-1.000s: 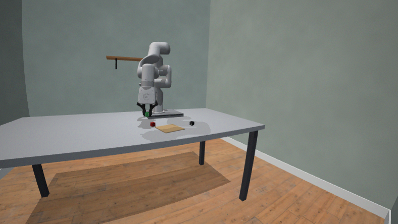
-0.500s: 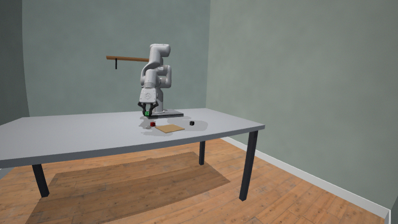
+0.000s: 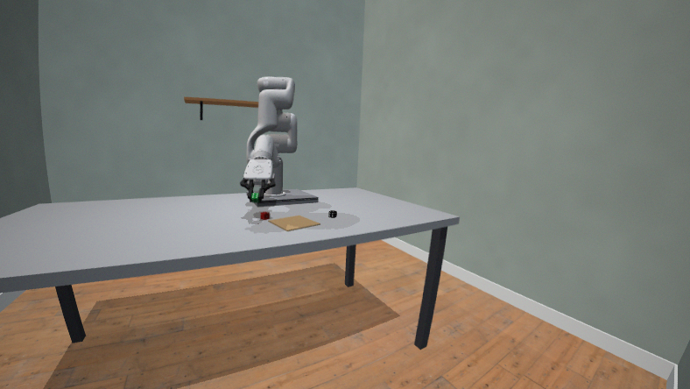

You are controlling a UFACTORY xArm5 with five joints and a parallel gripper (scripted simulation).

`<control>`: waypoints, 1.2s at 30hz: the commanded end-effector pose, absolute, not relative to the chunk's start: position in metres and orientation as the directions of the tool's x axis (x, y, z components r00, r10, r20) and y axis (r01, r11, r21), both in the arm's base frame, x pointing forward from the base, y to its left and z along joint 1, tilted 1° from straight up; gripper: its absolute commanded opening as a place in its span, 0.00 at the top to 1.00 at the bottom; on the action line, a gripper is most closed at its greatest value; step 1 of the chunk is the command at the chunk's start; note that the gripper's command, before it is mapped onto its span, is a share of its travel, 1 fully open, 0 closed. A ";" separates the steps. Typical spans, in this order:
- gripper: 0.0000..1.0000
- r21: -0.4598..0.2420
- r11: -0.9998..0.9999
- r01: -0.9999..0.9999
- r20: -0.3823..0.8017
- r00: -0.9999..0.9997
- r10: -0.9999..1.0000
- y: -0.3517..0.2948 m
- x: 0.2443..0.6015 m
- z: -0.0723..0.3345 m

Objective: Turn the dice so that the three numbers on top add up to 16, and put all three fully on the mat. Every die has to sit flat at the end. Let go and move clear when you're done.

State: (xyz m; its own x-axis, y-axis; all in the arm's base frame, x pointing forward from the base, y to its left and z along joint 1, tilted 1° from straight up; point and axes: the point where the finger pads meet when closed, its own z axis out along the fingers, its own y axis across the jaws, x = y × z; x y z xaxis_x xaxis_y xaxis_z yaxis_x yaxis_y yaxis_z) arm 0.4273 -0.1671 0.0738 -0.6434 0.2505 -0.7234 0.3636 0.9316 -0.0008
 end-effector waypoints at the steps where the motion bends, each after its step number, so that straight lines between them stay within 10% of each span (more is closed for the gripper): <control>1: 0.79 -0.002 0.932 0.363 -0.821 -0.532 0.206 -0.168 0.429 0.072; 36: 0.79 -0.003 0.932 0.363 -0.872 -0.457 0.176 -0.167 0.427 0.030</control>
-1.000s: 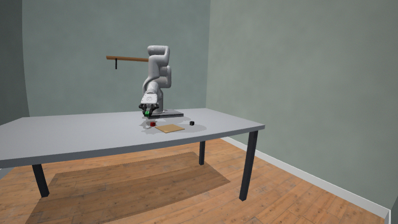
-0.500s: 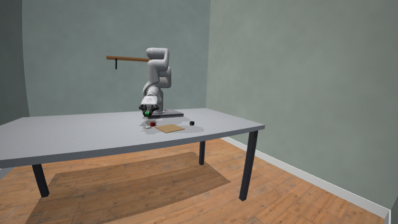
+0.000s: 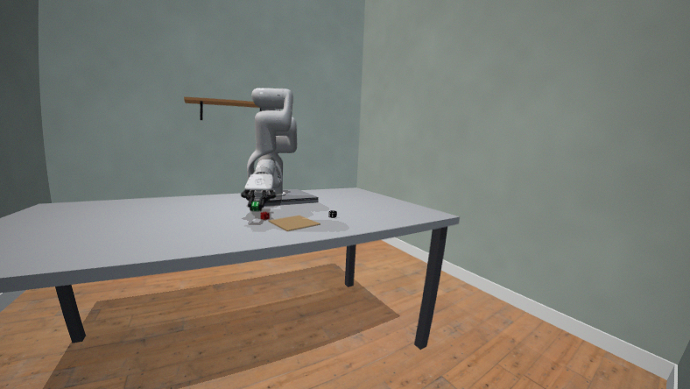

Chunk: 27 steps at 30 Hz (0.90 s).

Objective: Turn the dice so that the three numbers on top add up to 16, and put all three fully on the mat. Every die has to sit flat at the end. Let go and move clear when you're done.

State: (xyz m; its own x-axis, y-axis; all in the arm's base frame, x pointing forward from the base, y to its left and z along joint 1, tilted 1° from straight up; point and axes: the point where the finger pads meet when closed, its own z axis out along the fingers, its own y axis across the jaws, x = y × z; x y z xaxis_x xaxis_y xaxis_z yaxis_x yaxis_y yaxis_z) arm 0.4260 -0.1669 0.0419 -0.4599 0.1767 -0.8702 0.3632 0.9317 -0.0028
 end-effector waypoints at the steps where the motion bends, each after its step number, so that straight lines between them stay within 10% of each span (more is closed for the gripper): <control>1: 0.79 -0.003 0.932 0.363 -0.872 -0.457 0.176 -0.167 0.426 0.026; 27: 0.79 -0.003 0.932 0.364 -0.872 -0.457 0.176 -0.167 0.426 -0.001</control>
